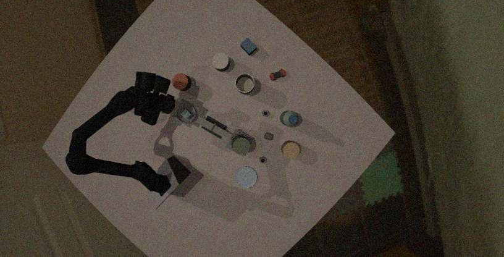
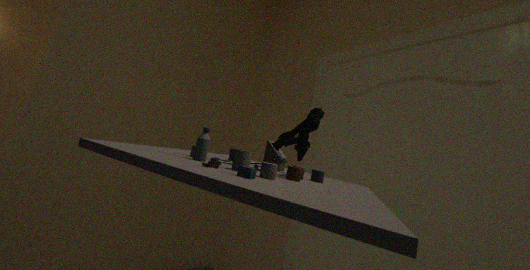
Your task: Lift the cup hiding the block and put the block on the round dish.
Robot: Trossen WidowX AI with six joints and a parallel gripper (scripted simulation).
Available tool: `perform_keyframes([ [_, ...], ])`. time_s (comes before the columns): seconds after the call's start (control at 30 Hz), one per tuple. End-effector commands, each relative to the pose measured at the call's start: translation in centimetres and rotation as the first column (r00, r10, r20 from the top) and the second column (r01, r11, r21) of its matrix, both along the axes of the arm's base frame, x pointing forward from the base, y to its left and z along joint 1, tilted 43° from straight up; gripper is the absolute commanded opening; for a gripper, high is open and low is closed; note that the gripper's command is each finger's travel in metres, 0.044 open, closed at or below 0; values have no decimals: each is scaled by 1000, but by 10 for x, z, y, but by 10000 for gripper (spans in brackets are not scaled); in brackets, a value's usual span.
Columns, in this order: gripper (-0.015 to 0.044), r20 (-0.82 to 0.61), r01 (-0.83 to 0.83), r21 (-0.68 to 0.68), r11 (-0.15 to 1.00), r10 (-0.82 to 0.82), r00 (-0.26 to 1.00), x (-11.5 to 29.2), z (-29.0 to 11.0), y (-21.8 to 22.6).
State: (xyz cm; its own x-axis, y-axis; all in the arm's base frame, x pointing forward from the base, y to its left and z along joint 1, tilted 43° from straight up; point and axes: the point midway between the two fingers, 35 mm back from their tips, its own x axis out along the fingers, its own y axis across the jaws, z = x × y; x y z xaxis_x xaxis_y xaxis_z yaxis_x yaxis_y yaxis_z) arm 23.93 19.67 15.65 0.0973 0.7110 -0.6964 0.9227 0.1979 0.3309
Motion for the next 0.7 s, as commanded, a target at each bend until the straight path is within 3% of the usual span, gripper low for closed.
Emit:
perform_keyframes([
  [0.0, 260, 81, -72, -13, 997, 72, 994, 4, 0, -5],
  [0.33, 260, 300, -286, -110, 952, 306, 904, 14, -7, -21],
  [0.67, 260, 466, -448, -259, 856, 517, 718, 24, -15, -40],
])
